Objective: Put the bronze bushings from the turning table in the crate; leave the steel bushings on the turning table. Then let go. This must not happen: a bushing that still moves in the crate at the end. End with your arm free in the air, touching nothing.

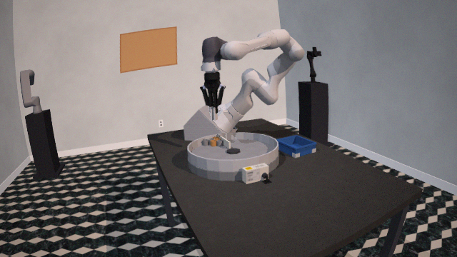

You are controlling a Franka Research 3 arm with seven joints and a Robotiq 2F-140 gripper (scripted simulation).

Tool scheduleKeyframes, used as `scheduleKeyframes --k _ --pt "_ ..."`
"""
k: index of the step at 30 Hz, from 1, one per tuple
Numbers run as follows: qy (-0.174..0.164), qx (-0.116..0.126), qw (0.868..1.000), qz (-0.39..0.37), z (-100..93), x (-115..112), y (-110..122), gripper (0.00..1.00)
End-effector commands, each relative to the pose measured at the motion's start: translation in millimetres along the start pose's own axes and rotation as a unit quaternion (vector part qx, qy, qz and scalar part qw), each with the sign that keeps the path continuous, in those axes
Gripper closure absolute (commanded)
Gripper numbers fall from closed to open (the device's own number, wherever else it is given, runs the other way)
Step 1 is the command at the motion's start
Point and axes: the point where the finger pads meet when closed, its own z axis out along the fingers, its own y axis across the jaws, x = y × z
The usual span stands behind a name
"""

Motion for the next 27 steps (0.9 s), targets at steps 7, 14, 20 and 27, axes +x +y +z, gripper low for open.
scheduleKeyframes --k 7,14,20,27 --pt "-0.018 -0.007 1.000 -0.012 4.3 2 -3 0.94" --pt "-0.090 -0.027 0.993 -0.070 17.9 3 -10 0.94" --pt "-0.117 -0.038 0.988 -0.094 23.8 4 -12 0.94" --pt "-0.148 -0.050 0.980 -0.121 30.1 4 -15 0.94"
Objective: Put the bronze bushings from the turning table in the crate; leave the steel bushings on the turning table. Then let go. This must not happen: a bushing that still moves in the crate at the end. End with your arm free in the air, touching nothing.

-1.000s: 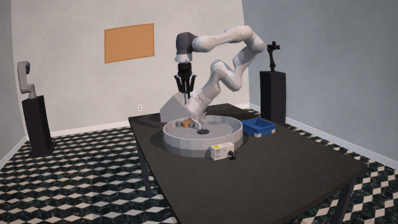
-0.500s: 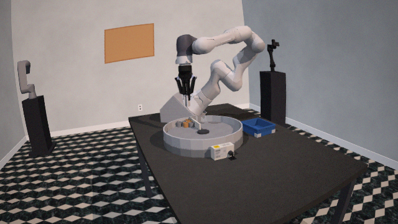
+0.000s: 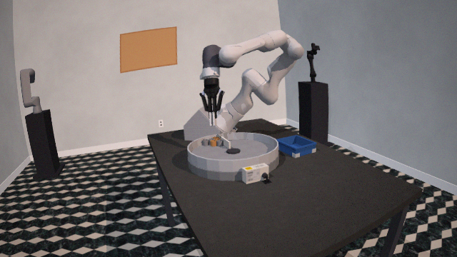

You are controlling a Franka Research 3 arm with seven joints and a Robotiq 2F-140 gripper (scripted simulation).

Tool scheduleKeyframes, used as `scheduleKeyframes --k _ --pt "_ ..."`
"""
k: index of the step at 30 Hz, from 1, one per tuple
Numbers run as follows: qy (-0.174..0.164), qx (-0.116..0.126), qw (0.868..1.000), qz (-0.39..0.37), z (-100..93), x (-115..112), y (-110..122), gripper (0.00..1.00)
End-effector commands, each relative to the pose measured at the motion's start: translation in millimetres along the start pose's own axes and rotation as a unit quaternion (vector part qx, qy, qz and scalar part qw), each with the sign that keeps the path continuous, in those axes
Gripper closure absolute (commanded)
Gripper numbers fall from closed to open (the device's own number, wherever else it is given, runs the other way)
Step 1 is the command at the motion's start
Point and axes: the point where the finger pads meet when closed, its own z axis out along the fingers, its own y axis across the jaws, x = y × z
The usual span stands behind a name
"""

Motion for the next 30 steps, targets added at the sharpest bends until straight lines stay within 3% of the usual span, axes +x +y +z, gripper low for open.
scheduleKeyframes --k 1,30 --pt "-0.029 -0.012 0.996 -0.078 1.9 -3 -5 0.94" --pt "-0.142 -0.057 0.973 -0.174 22.6 6 -16 0.94"
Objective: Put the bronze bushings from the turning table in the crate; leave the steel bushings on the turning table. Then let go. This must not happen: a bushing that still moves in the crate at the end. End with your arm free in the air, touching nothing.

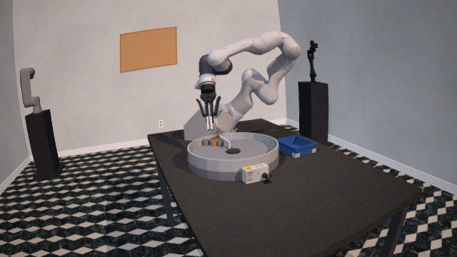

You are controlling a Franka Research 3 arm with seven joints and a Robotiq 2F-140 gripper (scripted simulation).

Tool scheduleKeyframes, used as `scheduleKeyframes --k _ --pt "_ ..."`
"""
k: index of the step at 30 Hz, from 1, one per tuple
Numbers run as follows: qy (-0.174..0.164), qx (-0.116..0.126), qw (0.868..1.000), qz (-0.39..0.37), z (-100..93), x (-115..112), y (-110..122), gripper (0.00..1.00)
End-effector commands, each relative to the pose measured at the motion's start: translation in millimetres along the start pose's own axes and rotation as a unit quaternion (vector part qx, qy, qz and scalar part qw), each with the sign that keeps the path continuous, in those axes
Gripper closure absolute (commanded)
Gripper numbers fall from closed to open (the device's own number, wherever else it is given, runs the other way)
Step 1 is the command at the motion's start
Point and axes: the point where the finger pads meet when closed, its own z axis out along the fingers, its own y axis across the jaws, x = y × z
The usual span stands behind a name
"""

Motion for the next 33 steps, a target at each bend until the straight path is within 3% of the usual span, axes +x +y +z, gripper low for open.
scheduleKeyframes --k 1,20,33 --pt "-0.029 -0.023 0.996 -0.075 3.4 0.3 2.1 0.94" --pt "-0.085 -0.044 0.988 -0.122 11.5 7.2 -4.3 0.94" --pt "-0.088 -0.044 0.987 -0.124 11.8 7.4 -4.6 0.94"
